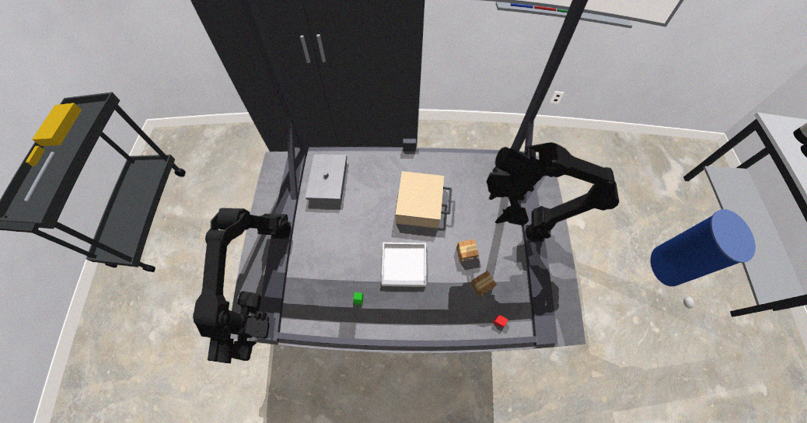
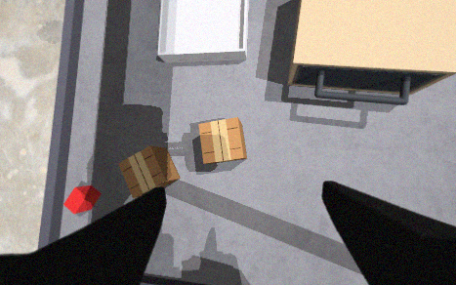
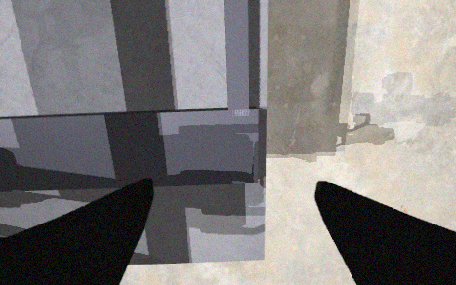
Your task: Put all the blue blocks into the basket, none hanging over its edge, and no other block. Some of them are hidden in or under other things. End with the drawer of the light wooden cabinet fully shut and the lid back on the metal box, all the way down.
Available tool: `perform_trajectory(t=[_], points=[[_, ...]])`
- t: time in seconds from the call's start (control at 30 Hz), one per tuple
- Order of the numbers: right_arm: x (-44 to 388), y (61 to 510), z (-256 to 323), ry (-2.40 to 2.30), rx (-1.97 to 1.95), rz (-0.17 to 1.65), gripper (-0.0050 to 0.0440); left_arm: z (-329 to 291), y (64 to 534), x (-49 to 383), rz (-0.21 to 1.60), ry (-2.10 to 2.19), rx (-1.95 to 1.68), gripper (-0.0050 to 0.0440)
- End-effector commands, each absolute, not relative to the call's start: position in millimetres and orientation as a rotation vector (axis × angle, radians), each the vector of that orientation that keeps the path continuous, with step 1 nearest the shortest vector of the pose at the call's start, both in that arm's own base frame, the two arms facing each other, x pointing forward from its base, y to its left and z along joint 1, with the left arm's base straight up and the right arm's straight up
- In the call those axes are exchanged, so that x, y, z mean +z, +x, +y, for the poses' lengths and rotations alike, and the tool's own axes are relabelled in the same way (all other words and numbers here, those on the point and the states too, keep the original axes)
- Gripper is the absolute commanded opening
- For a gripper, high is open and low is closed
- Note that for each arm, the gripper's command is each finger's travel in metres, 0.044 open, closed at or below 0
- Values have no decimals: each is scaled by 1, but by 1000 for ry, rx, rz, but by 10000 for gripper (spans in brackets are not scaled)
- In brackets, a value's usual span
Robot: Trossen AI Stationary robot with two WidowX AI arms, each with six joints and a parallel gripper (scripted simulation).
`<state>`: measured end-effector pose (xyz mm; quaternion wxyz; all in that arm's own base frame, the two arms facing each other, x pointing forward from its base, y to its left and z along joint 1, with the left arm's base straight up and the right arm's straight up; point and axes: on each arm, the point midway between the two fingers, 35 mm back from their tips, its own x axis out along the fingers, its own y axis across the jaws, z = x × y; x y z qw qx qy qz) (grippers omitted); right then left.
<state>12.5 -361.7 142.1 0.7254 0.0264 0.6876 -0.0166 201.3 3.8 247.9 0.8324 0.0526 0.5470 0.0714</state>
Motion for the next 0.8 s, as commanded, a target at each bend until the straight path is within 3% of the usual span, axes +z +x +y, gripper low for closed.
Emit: perform_trajectory(t=[0.0,0.57,0.6,0.77], points=[[154,13,-364,25,-66,1514,400,4,201,253,1141,107,152,400],[155,13,-364,24,-67,1514,400,4,202,254,1137,106,152,400],[155,13,-364,24,-67,1514,150,4,202,254,1137,106,152,400],[155,13,-364,24,-67,1514,150,4,202,254,1137,106,152,400]])
